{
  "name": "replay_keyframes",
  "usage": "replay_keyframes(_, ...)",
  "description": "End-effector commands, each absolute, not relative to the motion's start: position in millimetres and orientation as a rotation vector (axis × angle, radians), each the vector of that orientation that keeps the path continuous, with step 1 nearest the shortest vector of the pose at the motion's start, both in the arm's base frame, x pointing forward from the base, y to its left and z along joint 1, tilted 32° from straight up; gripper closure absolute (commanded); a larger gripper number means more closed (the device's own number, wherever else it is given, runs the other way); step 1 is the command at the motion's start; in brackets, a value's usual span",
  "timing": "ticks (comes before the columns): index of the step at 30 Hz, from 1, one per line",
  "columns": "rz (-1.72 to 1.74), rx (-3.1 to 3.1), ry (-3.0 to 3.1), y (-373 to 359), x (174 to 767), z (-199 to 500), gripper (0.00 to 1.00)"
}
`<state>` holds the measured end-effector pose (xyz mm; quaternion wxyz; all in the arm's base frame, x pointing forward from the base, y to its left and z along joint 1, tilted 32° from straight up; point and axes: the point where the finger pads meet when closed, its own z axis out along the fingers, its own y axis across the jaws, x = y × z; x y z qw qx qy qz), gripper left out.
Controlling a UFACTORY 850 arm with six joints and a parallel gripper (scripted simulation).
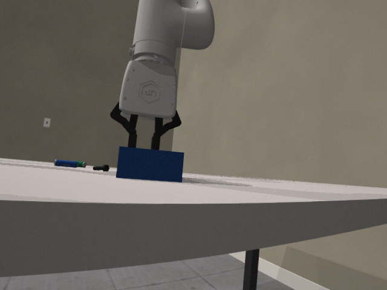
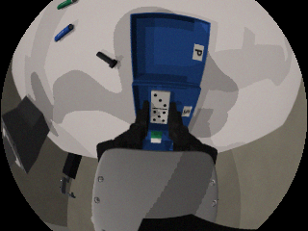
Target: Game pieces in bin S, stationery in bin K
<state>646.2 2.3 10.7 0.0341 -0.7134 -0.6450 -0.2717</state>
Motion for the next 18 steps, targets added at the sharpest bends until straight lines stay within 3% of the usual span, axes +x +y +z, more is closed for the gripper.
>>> replay_keyframes(1,-0.837,-2.194,-1.984,2,647,11,0.69)
replay_keyframes(18,-0.837,-2.194,-1.984,-6,640,28,0.69)
